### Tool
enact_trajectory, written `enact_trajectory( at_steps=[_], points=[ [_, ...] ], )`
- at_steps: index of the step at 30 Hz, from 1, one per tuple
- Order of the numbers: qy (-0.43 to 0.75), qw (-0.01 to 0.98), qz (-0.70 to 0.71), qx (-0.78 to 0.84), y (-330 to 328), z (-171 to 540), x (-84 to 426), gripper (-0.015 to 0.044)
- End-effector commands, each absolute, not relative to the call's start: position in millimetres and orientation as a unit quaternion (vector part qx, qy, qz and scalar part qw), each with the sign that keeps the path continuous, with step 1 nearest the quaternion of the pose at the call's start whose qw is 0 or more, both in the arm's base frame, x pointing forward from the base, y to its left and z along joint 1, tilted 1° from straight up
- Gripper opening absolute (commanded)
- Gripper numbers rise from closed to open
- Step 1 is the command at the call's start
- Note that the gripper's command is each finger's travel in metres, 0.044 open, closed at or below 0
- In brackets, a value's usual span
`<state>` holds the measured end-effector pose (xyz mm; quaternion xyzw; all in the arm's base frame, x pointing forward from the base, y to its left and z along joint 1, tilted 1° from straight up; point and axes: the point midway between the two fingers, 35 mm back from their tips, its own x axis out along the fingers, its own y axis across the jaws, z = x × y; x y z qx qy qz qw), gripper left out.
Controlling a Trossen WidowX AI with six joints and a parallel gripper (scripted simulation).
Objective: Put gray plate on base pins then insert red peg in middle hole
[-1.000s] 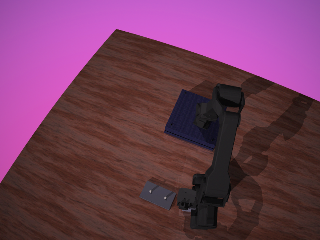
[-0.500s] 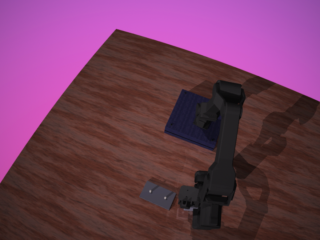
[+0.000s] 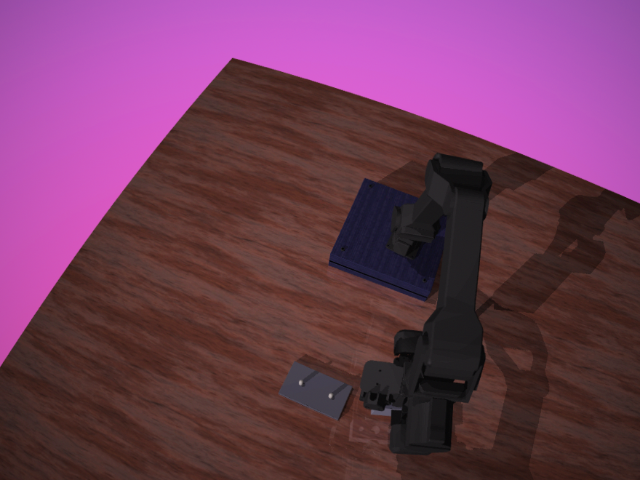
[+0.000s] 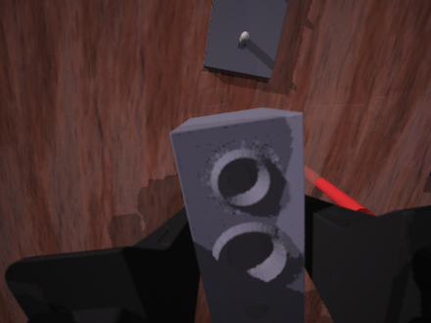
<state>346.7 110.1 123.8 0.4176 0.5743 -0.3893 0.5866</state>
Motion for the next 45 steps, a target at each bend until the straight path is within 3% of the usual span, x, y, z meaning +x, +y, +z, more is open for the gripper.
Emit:
enact_trajectory(
  at_steps=[1,45],
  points=[
    [0.573,0.589,-0.388,0.418,108.1,136.1,345.1,0.0],
    [0.519,0.535,-0.458,0.484,0.2,79.5,362.1,0.0]
  ],
)
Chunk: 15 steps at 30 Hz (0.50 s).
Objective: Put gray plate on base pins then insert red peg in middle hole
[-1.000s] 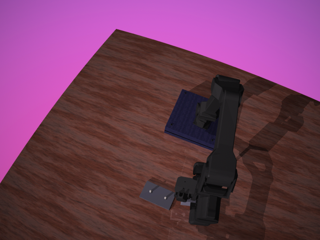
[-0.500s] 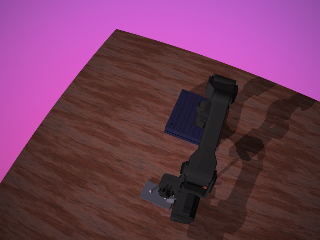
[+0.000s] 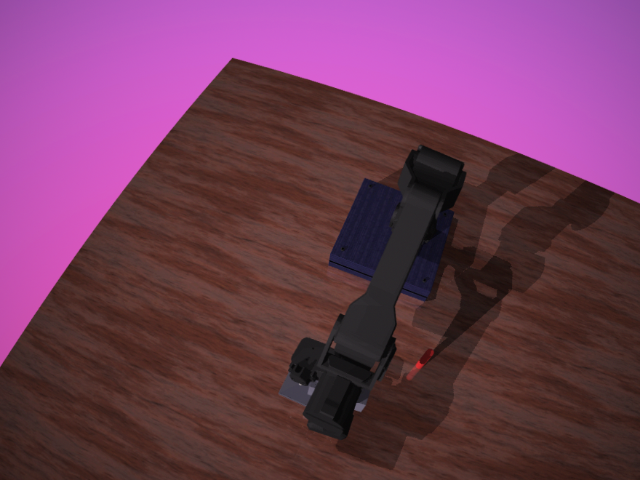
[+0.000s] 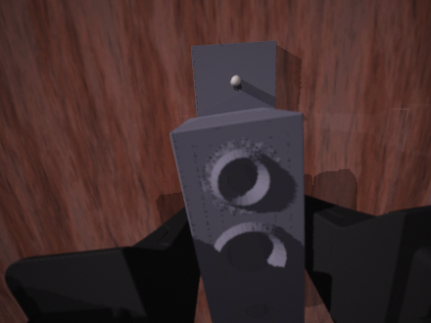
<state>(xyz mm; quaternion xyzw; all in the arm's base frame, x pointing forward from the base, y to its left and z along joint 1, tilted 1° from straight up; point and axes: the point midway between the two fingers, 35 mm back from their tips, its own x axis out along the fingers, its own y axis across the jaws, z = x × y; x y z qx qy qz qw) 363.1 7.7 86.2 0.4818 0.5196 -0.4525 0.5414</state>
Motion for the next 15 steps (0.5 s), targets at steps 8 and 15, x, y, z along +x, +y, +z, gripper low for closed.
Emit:
enact_trajectory(
  at_steps=[8,15],
  points=[
    [0.507,0.523,-0.471,0.497,-22.5,66.4,359.9,0.0],
    [0.501,0.518,-0.477,0.503,-32.3,61.0,358.5,0.0]
  ],
)
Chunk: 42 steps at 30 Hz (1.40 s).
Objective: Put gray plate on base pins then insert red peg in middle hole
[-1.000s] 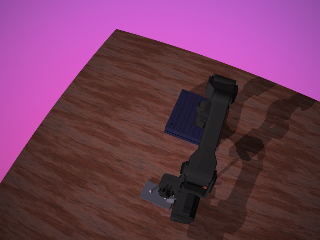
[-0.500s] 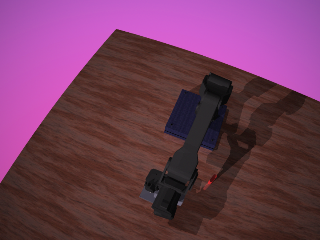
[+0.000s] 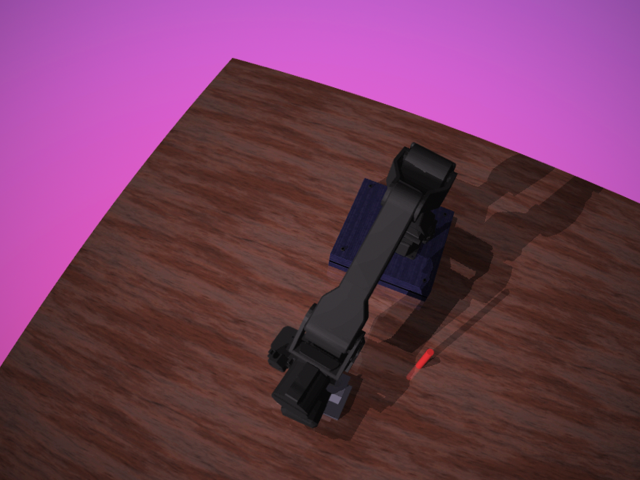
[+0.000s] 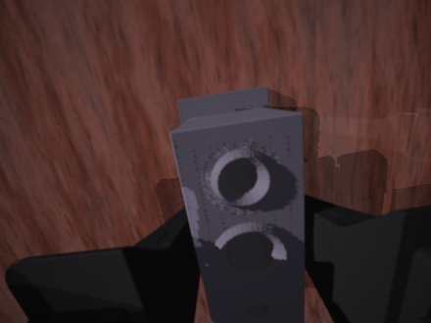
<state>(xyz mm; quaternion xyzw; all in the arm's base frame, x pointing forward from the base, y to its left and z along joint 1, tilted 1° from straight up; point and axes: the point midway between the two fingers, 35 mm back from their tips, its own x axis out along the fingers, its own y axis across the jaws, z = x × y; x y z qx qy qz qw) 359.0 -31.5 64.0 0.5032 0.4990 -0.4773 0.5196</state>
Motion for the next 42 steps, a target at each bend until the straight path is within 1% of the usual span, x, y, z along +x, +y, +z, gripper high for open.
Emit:
enact_trajectory(
  at_steps=[1,18,42],
  points=[
    [0.501,0.518,-0.477,0.503,-32.3,61.0,358.5,0.0],
    [0.501,0.518,-0.477,0.503,-32.0,59.5,358.5,0.0],
    [0.501,0.518,-0.477,0.503,-31.7,27.4,360.0,0.0]
  ],
)
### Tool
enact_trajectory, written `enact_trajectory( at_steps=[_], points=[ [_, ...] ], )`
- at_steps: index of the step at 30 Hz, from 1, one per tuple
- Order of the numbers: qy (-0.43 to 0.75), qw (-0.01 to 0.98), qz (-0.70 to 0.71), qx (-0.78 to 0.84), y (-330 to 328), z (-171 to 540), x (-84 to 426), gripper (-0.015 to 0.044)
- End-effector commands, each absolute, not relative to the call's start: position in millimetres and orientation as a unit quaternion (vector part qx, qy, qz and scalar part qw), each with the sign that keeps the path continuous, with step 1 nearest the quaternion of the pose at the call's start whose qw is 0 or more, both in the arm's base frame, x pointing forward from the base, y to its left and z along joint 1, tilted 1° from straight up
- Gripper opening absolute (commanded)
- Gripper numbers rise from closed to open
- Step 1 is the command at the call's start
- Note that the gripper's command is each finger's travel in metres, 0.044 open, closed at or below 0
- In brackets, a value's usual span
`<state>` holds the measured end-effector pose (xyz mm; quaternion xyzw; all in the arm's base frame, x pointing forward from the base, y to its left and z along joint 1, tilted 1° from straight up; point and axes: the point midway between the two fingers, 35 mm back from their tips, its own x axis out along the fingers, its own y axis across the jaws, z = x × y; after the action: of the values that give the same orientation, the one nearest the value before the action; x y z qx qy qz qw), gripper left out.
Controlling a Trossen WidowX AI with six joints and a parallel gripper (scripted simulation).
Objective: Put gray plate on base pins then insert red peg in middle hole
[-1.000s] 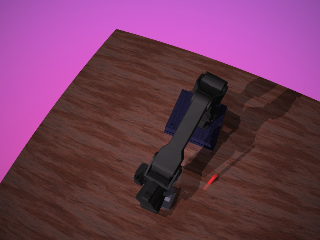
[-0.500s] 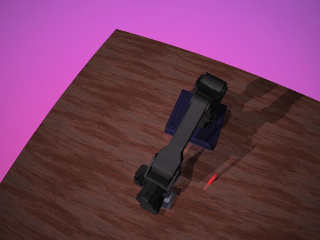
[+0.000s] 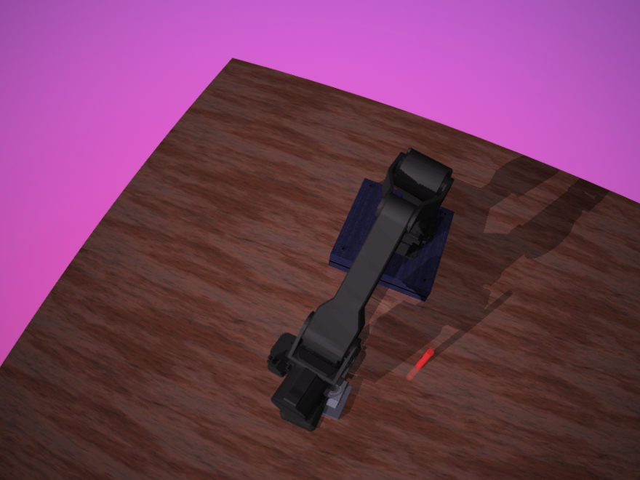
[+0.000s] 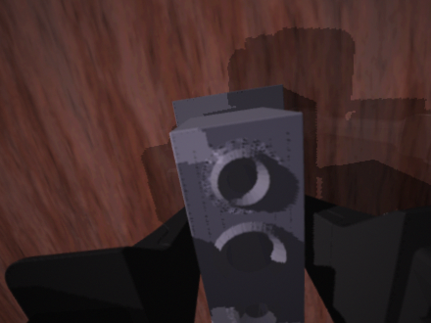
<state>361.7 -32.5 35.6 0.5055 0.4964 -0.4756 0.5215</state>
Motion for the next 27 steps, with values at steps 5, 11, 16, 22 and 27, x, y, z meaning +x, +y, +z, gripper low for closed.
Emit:
enact_trajectory(
  at_steps=[5,11,16,22,27],
  points=[
    [0.501,0.518,-0.477,0.503,-31.6,20.3,360.1,0.0],
    [0.498,0.52,-0.476,0.504,-32.0,24.4,360.6,0.0],
    [0.498,0.52,-0.476,0.504,-32.0,24.4,360.6,0.0026],
    [0.498,0.52,-0.476,0.504,-32.0,24.4,360.6,0.0184],
    [0.498,0.52,-0.476,0.504,-32.0,24.4,360.6,0.0315]
  ],
)
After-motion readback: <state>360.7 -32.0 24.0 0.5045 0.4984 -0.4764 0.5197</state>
